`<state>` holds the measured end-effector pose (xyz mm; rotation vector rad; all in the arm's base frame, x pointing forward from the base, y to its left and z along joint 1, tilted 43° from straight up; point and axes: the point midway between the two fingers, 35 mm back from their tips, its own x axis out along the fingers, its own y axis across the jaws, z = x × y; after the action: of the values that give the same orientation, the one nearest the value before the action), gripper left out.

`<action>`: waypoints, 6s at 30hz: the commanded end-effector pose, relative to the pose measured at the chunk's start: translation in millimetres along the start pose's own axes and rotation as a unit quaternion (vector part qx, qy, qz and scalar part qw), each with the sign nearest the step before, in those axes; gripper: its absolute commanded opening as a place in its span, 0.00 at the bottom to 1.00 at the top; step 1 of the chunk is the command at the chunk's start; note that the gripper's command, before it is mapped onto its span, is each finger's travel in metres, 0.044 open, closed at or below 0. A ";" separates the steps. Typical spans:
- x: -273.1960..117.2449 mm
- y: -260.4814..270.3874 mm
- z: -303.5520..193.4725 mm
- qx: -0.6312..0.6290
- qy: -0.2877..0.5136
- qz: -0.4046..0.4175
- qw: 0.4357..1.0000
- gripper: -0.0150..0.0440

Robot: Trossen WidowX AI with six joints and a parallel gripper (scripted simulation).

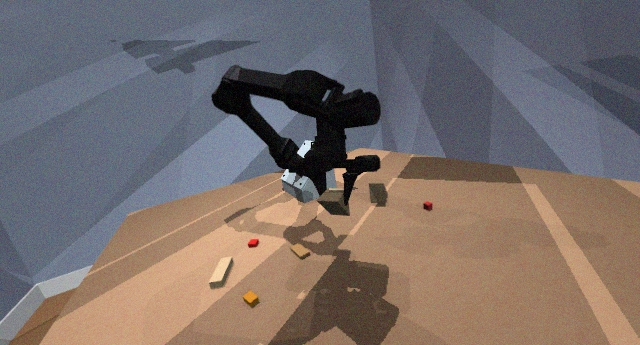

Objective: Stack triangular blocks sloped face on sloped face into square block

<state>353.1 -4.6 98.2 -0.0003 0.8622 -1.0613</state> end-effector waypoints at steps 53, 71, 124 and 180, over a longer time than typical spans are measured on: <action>-96.0 70.7 -212.3 -0.008 0.044 0.035 0.998 0.25; -117.5 52.4 -294.5 0.003 0.021 0.013 1.000 0.25; -11.3 47.3 -289.5 0.008 0.009 0.010 1.000 0.25; 12.0 47.3 -285.1 0.006 0.007 0.009 1.000 0.25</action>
<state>214.7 122.5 -122.5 0.0335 0.8677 -1.0561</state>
